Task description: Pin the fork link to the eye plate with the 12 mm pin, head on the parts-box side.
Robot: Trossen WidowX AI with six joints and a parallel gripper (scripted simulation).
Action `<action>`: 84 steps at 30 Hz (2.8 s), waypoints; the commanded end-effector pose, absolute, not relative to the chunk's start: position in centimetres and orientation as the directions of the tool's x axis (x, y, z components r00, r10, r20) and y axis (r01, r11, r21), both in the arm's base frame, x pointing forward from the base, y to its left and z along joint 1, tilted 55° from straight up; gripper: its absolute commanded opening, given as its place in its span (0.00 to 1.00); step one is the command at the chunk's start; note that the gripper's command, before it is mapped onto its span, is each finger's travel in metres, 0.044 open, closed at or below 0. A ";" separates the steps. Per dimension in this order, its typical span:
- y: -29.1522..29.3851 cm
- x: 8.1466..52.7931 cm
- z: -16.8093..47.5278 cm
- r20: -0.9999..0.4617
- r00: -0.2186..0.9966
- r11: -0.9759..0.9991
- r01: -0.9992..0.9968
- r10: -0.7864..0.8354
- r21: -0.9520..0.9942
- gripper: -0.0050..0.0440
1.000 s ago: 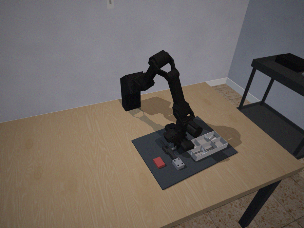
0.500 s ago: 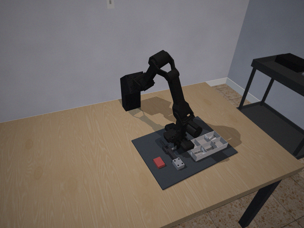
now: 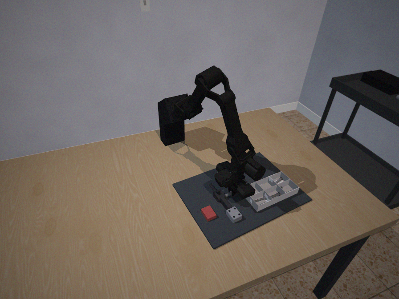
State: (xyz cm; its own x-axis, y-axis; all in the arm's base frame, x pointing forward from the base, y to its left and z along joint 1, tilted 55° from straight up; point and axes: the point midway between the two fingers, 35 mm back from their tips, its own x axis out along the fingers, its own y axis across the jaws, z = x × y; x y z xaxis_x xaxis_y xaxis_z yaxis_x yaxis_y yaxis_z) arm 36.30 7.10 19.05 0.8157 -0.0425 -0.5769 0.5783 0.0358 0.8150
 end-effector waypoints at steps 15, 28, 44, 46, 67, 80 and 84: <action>7.0 36.1 19.9 -0.558 0.829 0.031 0.558 -0.034 0.829 0.00; 6.8 36.0 20.0 -0.555 0.831 0.033 0.556 -0.030 0.831 0.00; 6.1 36.0 20.0 -0.555 0.831 0.037 0.556 -0.029 0.830 0.00; 6.0 36.1 19.9 -0.557 0.830 0.037 0.558 -0.031 0.829 0.00; 6.0 36.1 19.9 -0.557 0.830 0.035 0.558 -0.031 0.829 0.00; 6.0 36.1 19.9 -0.557 0.830 0.035 0.558 -0.031 0.829 0.00; 6.0 36.1 19.9 -0.557 0.830 0.035 0.558 -0.031 0.829 0.00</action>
